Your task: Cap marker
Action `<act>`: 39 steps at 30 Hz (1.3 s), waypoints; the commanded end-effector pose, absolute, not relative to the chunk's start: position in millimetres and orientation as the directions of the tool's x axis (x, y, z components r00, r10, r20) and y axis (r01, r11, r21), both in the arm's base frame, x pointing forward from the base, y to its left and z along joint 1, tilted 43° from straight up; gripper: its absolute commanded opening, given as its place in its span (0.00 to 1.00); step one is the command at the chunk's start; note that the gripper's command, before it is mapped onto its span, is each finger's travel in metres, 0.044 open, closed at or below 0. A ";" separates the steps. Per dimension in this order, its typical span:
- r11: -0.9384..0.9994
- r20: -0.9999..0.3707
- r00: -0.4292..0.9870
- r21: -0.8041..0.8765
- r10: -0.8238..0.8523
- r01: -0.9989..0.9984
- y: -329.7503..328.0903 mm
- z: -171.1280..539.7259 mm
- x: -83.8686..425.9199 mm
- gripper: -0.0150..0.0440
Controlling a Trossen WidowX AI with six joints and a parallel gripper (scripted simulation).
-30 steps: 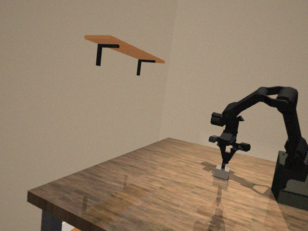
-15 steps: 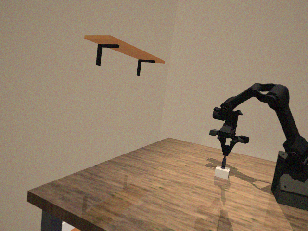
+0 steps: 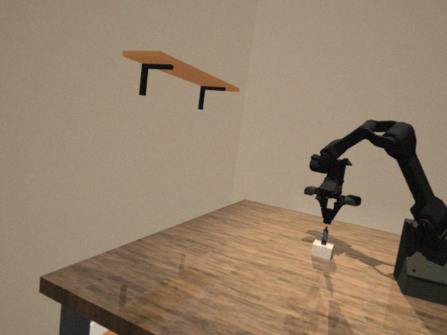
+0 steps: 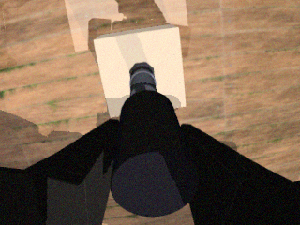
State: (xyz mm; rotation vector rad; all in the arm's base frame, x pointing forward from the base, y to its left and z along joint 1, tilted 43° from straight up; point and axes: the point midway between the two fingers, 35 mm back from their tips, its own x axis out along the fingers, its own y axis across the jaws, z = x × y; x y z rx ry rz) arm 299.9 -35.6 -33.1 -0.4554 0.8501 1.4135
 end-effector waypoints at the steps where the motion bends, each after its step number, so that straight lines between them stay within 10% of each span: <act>1: 0.143 -0.742 -0.061 0.208 0.668 -0.968 -32.5 -36.7 299.3 0.25; 39: 0.142 -0.740 -0.061 0.208 0.670 -0.968 6.6 -82.4 293.0 0.25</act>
